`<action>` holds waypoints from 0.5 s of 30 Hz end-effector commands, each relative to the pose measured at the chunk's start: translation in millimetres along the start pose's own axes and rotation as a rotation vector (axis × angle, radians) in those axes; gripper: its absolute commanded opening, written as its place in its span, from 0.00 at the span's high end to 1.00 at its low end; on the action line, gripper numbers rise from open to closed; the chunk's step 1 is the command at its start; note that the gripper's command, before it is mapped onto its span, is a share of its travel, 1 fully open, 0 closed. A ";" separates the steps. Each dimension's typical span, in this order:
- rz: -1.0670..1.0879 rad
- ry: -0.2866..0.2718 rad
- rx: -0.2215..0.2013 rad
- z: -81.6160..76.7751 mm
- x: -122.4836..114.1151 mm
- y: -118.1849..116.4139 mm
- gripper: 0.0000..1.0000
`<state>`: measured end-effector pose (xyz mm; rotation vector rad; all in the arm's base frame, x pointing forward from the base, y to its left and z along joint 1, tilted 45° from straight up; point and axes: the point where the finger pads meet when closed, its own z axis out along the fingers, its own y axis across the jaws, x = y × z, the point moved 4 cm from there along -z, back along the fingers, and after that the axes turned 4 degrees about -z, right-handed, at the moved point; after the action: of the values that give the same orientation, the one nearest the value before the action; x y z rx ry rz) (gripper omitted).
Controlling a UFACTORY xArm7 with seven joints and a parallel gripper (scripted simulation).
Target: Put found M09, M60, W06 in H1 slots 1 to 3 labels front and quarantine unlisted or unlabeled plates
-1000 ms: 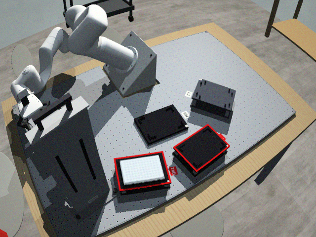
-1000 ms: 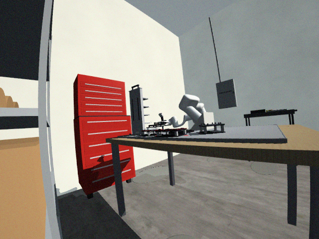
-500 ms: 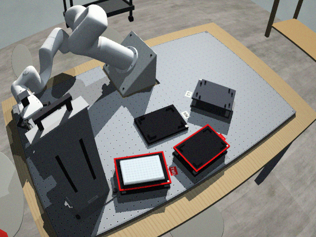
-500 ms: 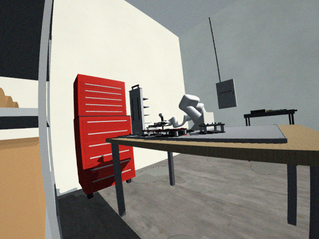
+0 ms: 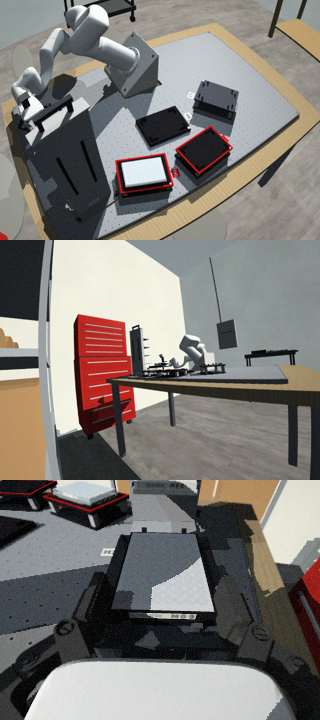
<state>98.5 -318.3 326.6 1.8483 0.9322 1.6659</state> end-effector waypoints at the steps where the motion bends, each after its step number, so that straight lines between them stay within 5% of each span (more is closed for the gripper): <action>1: -0.002 -0.001 0.001 0.1 0.8 0.1 1.00; 8: -0.002 -0.001 0.001 0.1 0.9 0.1 1.00; 9: -0.002 -0.001 0.001 0.1 0.9 0.1 0.00; 15: -0.002 -0.001 0.001 0.1 0.9 0.1 0.00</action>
<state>98.5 -318.3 326.6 1.8482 0.9323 1.6659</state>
